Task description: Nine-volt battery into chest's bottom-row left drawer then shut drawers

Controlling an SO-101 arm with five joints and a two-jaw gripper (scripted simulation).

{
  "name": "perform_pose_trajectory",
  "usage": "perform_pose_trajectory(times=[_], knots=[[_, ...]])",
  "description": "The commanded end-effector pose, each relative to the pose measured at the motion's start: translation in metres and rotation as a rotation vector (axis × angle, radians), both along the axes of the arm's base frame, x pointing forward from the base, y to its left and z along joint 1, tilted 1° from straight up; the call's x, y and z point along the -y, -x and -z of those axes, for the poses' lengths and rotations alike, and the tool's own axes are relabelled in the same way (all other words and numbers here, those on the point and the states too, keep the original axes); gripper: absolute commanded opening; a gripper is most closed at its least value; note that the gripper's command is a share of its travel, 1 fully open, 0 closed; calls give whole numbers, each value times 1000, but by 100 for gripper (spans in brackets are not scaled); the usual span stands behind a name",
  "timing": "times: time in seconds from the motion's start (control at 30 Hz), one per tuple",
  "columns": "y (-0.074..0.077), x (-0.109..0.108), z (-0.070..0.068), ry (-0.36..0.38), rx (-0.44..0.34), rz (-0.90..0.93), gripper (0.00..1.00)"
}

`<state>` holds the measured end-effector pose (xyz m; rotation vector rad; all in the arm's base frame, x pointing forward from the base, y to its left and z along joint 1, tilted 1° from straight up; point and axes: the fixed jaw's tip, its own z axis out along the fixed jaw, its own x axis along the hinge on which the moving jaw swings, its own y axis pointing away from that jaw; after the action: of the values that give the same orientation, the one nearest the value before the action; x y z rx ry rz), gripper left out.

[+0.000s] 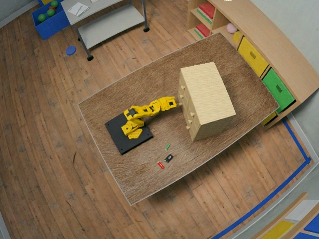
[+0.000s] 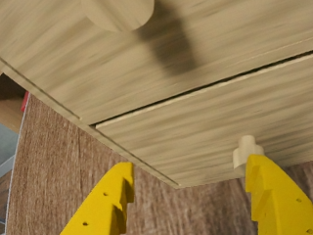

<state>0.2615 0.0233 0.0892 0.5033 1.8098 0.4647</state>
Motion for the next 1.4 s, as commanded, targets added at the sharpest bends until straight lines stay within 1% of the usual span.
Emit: perform_pose_trajectory(times=[0.0, 0.13, 0.3, 0.33, 1.37], knots=[[-2, 2, -2, -10, 13, 9, 21], [-2, 2, 19, -7, -36, 9, 21], [5, 2, 48, -3, -103, 10, 21], [4, 2, 46, -4, -85, 10, 21], [3, 3, 46, -4, -85, 12, 21]])
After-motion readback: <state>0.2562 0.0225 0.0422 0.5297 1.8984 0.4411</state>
